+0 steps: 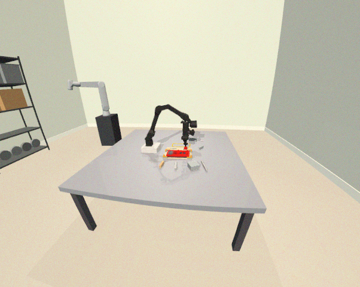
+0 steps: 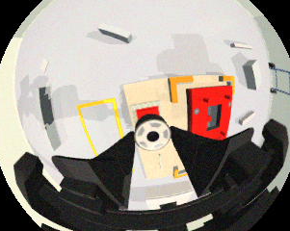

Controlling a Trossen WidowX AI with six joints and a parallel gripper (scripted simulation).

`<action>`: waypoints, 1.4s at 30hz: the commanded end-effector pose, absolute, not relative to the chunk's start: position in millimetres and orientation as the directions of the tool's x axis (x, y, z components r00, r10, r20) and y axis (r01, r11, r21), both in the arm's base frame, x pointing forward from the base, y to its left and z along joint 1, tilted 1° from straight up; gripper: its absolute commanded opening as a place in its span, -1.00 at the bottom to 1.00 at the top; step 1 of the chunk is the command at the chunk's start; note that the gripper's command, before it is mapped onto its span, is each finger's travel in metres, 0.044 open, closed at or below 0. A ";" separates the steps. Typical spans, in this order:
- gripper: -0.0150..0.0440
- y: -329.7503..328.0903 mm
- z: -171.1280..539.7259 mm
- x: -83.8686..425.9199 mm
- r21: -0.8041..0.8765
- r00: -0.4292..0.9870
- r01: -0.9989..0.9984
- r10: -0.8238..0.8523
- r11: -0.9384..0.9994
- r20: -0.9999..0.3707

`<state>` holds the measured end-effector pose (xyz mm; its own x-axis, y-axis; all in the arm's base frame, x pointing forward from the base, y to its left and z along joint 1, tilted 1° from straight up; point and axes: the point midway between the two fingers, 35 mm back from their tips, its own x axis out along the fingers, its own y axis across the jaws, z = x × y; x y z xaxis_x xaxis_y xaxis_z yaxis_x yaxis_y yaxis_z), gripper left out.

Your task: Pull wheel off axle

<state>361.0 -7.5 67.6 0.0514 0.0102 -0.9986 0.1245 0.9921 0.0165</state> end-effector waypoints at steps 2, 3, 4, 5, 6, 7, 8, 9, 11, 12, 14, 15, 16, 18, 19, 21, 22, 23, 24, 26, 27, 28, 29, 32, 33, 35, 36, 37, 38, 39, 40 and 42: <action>-0.49 -7.6 70.3 361.7 0.018 0.054 0.121 0.011 0.992 -0.998; -0.49 -7.6 70.6 361.7 0.018 0.054 0.121 0.011 0.992 -0.998; -0.49 -7.6 71.0 361.7 0.018 0.054 0.121 0.011 0.992 -0.998; -0.49 -7.6 71.3 361.7 0.018 0.054 0.121 0.011 0.992 -0.998; -0.49 -7.6 71.6 361.6 0.018 0.054 0.121 0.011 0.992 -0.998; -0.49 -7.6 71.9 361.6 0.018 0.054 0.121 0.012 0.992 -0.998; -0.49 -7.6 72.3 361.6 0.018 0.054 0.121 0.012 0.992 -0.998; -0.49 -7.6 72.6 361.5 0.018 0.054 0.121 0.012 0.992 -0.998; -0.49 -7.6 73.2 361.5 0.018 0.054 0.121 0.012 0.992 -0.998; -0.49 -7.6 73.6 361.5 0.018 0.054 0.121 0.012 0.992 -0.998; -0.49 -7.6 74.2 361.4 0.018 0.054 0.121 0.012 0.992 -0.998; -0.49 -7.6 74.6 361.4 0.018 0.054 0.121 0.012 0.992 -0.998; -0.49 -7.6 74.9 361.3 0.018 0.054 0.121 0.012 0.992 -0.998; -0.49 -7.6 75.5 361.3 0.019 0.055 0.121 0.012 0.992 -0.998; -0.49 -7.6 75.9 361.2 0.019 0.055 0.121 0.012 0.992 -0.998; -0.49 -7.6 76.5 361.2 0.019 0.055 0.121 0.012 0.992 -0.998; -0.49 -7.6 76.9 361.1 0.019 0.055 0.121 0.012 0.992 -0.998; -0.49 -7.6 77.2 361.1 0.019 0.055 0.121 0.012 0.992 -0.998; -0.49 -7.6 77.5 361.1 0.019 0.055 0.121 0.012 0.992 -0.998; -0.49 -7.7 78.2 361.0 0.019 0.055 0.121 0.012 0.992 -0.998; -0.49 -7.7 78.5 361.0 0.019 0.055 0.121 0.012 0.992 -0.998; -0.49 -7.7 78.8 360.9 0.019 0.055 0.121 0.012 0.992 -0.998; -0.49 -7.7 79.2 360.9 0.019 0.055 0.121 0.012 0.992 -0.998; -0.49 -7.7 82.8 360.8 0.019 0.055 0.121 0.012 0.992 -0.998; -0.49 -7.8 85.1 360.7 0.019 0.055 0.121 0.012 0.992 -0.998; -0.49 -7.9 91.7 360.2 0.019 0.055 0.121 0.012 0.992 -0.998; -0.49 -8.0 95.7 359.7 0.019 0.055 0.121 0.012 0.992 -0.998; -0.49 -8.1 100.0 359.1 0.019 0.055 0.121 0.013 0.993 -0.998; -0.49 -8.2 104.2 358.4 0.019 0.055 0.121 0.013 0.993 -0.998; -0.49 -8.3 108.5 357.5 0.019 0.055 0.121 0.013 0.993 -0.998; -0.49 -8.4 111.8 356.7 0.019 0.055 0.121 0.013 0.993 -0.998; -0.49 -8.7 114.5 355.5 0.019 0.055 0.121 0.013 0.993 -0.998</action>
